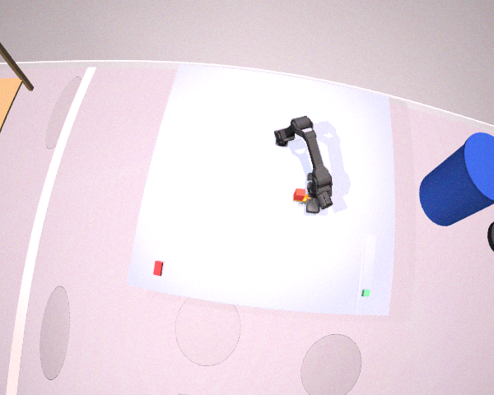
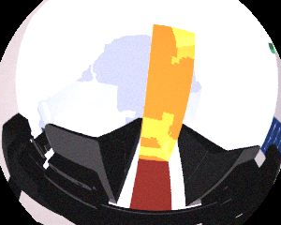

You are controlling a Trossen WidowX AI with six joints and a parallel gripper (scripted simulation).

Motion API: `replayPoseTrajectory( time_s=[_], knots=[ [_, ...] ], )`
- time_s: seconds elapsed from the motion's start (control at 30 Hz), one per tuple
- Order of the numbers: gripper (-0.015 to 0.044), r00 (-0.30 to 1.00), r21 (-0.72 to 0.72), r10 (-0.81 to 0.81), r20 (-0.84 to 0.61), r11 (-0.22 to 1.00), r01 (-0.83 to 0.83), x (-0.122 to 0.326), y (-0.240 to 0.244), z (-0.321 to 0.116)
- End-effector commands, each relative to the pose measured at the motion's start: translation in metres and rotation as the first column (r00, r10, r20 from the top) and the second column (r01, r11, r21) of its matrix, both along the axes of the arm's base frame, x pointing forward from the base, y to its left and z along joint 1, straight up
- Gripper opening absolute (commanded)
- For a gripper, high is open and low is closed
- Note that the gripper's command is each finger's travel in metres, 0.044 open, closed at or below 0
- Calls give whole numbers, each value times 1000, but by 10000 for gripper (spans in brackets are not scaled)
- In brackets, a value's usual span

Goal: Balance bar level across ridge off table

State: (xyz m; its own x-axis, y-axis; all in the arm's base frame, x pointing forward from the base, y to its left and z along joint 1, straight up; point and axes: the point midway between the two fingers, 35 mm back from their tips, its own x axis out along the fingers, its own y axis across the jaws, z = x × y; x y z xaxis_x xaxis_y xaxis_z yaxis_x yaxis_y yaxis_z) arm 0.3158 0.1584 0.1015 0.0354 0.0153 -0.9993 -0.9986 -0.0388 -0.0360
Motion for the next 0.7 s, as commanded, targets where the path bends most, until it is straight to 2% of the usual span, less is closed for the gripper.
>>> replayPoseTrajectory(
  time_s=[0.0,0.67],
  knots=[
    [170,1000,-1,0,-1,1000,0,0,0,0],
    [185,1000,-1,0,-1,1000,0,0,0,0]
  ],
)
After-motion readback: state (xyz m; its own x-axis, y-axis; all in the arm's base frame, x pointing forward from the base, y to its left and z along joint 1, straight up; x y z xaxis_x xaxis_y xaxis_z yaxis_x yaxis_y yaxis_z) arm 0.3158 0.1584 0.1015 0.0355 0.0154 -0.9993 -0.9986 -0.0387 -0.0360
